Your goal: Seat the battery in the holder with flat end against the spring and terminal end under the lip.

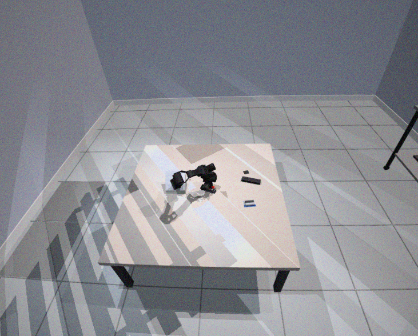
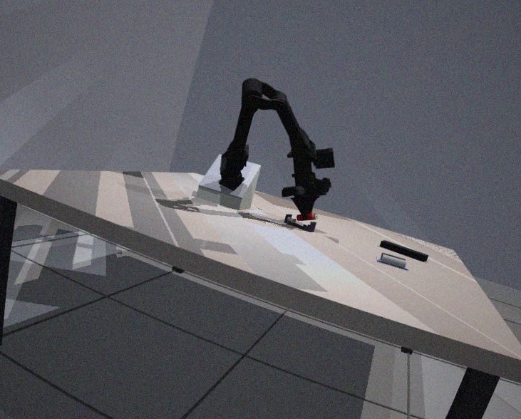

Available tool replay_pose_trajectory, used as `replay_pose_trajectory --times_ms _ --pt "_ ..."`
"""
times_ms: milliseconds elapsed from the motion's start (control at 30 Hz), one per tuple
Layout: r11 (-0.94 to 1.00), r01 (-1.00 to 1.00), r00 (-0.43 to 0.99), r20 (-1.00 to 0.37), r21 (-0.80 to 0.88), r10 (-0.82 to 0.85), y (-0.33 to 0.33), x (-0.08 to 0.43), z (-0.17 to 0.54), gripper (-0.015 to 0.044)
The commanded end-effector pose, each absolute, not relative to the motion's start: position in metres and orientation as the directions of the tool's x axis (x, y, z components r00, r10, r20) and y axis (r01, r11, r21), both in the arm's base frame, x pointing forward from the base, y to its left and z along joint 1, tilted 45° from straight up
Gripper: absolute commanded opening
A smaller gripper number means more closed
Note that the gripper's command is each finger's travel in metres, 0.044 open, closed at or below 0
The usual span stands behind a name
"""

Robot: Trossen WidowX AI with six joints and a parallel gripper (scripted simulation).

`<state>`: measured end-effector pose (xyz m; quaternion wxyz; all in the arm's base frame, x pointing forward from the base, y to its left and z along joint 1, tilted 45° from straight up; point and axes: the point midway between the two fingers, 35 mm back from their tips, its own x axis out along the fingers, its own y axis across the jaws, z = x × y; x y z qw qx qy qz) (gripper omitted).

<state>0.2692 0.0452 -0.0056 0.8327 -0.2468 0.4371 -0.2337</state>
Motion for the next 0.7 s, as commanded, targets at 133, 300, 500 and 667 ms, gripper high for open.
replay_pose_trajectory --times_ms 133,300,500,667 --pt "0.767 0.167 0.551 -0.586 -0.620 -0.594 0.0421 0.2672 -0.0073 0.0063" --pt "0.767 0.166 0.575 -0.571 -0.620 -0.586 0.0406 0.2659 -0.0084 0.0063" --pt "0.768 0.164 0.600 -0.555 -0.620 -0.576 0.0386 0.2642 -0.0091 0.0063" --pt "0.768 0.162 0.621 -0.541 -0.619 -0.568 0.0368 0.2625 -0.0092 0.0063"
